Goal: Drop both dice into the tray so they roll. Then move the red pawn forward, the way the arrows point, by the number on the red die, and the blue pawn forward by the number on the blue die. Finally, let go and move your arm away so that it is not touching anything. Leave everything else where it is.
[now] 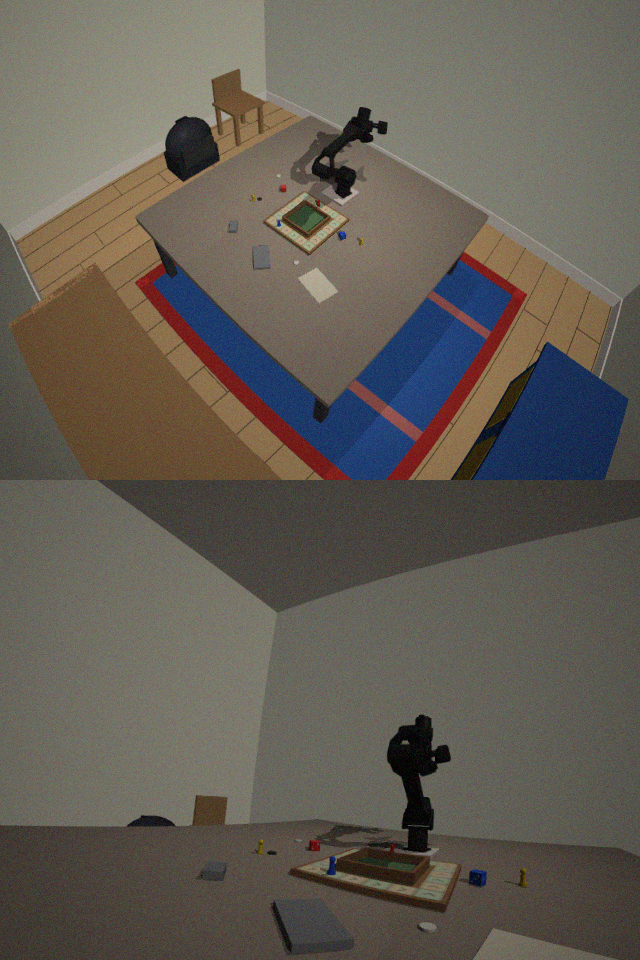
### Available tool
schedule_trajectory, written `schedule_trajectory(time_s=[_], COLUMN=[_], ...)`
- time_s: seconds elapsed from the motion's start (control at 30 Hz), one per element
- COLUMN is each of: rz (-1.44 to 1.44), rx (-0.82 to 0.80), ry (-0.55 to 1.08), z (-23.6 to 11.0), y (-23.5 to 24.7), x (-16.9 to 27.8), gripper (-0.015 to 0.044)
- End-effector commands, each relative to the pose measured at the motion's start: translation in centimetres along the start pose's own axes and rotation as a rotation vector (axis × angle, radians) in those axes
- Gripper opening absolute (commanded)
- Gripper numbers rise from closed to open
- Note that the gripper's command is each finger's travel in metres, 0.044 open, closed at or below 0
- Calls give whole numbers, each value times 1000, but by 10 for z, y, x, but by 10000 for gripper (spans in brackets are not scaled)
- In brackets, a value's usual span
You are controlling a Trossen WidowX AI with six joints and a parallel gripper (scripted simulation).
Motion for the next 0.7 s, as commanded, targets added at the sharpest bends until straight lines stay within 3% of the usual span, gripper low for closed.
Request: schedule_trajectory(time_s=[0.0,0.13,0.4,0.67], rz=[-12,-263,-915,-1586], rx=[7,159,587,1067], ry=[-5,-91,-161,-4], z=[1,15,28,4], y=[-1,-26,-101,-182], x=[0,-4,-22,-54], gripper=[374,275,275,275])
Point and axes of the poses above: the point midway between the two fingers, 35 mm back from their tips, its own z axis out along the fingers, its own y axis across the jaws, x = y × z, the point moved 9 cm from there along -z, back along the fingers, and after that the axes turned 13 degrees about z, right-handed, at the moved point
